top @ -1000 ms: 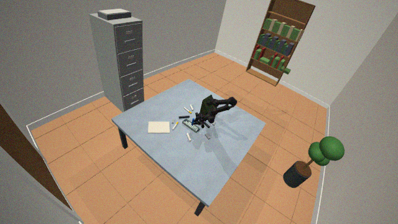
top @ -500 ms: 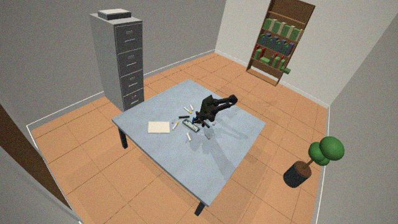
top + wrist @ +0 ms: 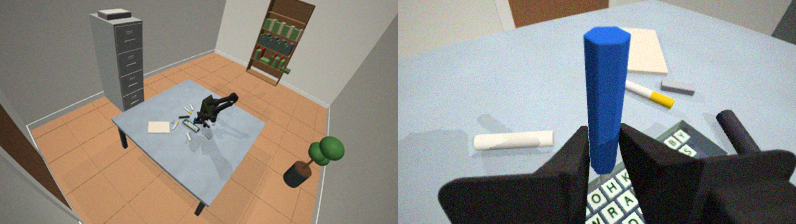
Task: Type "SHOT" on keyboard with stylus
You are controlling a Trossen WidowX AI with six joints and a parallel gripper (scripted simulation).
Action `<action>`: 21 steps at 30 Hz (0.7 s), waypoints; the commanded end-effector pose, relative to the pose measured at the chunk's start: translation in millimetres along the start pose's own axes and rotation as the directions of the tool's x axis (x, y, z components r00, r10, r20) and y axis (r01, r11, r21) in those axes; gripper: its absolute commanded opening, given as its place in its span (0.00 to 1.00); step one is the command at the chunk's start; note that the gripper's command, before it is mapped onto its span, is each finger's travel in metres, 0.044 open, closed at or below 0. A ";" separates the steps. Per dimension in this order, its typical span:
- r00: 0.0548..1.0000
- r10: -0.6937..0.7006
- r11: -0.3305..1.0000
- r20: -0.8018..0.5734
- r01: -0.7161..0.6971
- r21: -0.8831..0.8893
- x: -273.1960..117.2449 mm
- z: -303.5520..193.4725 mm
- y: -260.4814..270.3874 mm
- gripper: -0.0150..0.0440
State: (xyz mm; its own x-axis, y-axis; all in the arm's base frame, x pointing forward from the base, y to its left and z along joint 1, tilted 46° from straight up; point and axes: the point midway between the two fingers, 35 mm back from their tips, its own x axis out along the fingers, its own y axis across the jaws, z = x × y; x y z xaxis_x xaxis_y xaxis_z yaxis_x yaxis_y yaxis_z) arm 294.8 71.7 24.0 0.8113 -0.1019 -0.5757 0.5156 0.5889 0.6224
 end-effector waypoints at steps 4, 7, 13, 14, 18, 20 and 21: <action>1.000 0.008 1.000 0.006 -0.008 0.009 1.1 -3.6 3.9 0.25; 1.000 0.008 1.000 0.006 -0.008 0.009 3.8 -10.9 3.8 0.25; 1.000 0.008 1.000 0.006 -0.008 0.009 6.2 -17.7 3.4 0.25; 1.000 0.008 1.000 0.006 -0.008 0.009 6.5 -18.0 3.7 0.30; 1.000 0.008 1.000 0.006 -0.008 0.010 7.6 -19.7 4.5 0.39; 1.000 0.007 1.000 0.005 -0.008 0.010 8.4 -21.2 4.9 0.39; 1.000 0.007 1.000 0.005 -0.008 0.010 8.3 -21.0 5.0 0.39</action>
State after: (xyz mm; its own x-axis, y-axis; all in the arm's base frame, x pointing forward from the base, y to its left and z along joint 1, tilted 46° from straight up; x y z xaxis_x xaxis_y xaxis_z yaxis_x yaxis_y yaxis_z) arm 297.1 89.0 13.0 0.8177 -0.0985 -0.5671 0.5090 0.5840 0.6323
